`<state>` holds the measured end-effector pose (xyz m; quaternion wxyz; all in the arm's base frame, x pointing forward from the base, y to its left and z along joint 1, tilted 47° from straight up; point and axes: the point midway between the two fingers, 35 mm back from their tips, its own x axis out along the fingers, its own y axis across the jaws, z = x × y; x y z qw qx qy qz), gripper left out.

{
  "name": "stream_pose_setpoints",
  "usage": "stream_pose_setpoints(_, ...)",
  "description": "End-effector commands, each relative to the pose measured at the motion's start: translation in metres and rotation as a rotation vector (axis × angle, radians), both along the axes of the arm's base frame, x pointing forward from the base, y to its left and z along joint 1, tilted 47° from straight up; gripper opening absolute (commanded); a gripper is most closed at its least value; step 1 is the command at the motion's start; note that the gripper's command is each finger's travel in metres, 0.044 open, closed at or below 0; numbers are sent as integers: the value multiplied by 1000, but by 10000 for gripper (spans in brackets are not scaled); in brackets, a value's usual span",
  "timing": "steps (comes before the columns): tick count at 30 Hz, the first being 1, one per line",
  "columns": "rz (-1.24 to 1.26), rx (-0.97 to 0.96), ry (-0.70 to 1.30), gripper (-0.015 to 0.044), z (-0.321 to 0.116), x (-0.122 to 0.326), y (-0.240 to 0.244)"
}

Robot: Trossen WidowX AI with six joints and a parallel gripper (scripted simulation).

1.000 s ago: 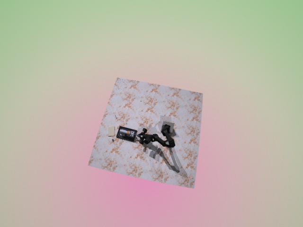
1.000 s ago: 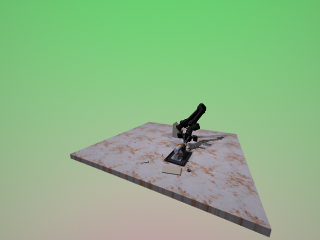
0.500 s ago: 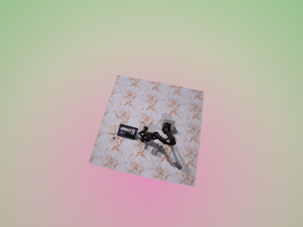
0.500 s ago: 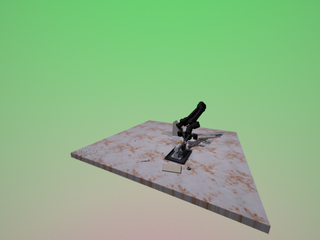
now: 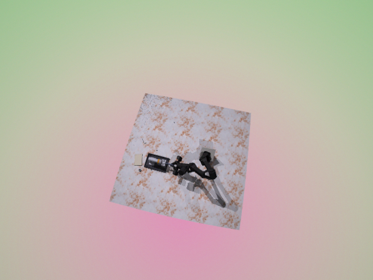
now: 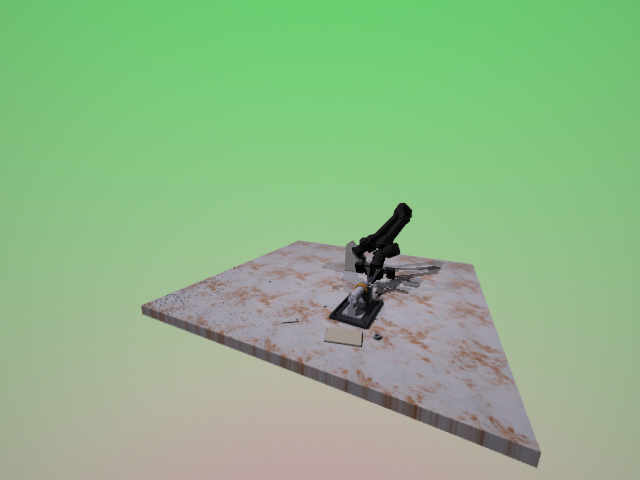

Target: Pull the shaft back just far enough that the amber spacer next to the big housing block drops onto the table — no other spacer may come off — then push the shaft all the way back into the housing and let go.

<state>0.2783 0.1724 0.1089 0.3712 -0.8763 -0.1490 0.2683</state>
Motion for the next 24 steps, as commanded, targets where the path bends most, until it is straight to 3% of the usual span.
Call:
stream_pose_setpoints(1,-2,3,3,0,0,-1,0)
stream_pose_setpoints(24,-2,3,3,0,0,-3,-1)
